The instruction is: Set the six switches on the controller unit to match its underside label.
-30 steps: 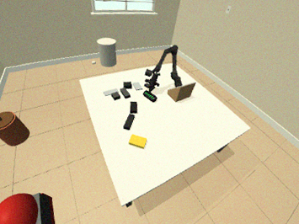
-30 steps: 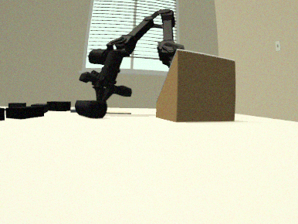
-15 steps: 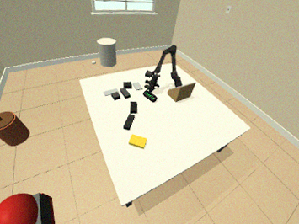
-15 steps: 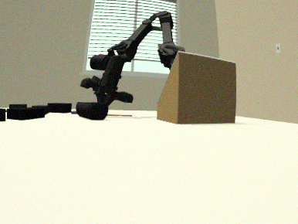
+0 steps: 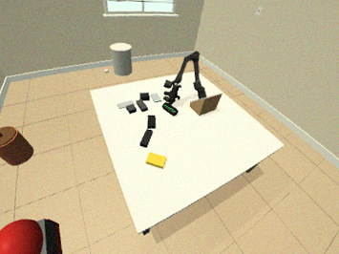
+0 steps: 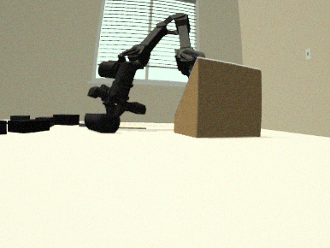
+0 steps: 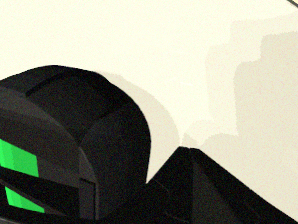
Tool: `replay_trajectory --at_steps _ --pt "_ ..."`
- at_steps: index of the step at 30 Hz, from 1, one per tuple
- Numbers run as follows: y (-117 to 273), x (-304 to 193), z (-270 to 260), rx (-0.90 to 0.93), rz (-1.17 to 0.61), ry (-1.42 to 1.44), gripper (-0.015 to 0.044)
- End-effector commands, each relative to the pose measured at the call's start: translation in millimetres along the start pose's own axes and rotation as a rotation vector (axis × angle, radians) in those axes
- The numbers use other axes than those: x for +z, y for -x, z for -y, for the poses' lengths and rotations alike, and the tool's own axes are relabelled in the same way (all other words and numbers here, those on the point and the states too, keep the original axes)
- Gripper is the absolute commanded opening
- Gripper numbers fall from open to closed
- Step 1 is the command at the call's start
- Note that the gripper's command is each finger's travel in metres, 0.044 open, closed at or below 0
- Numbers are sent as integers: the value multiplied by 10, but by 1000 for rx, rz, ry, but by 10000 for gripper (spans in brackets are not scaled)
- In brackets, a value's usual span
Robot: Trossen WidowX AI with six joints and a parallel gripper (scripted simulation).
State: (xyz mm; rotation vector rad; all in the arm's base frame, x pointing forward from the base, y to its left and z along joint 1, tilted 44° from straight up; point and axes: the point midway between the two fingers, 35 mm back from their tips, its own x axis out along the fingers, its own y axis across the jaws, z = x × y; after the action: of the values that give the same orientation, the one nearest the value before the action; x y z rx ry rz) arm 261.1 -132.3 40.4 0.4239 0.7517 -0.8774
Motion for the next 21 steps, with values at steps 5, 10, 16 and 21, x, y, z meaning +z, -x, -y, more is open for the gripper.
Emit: replay_trajectory --at_steps 5,10,16,21 --pt "-6 16 -35 1 6 -6 0" --pt "-12 15 -54 1 6 -6 0" --pt "-19 17 -76 1 6 -6 0" --pt "-34 24 -127 1 5 -6 0"
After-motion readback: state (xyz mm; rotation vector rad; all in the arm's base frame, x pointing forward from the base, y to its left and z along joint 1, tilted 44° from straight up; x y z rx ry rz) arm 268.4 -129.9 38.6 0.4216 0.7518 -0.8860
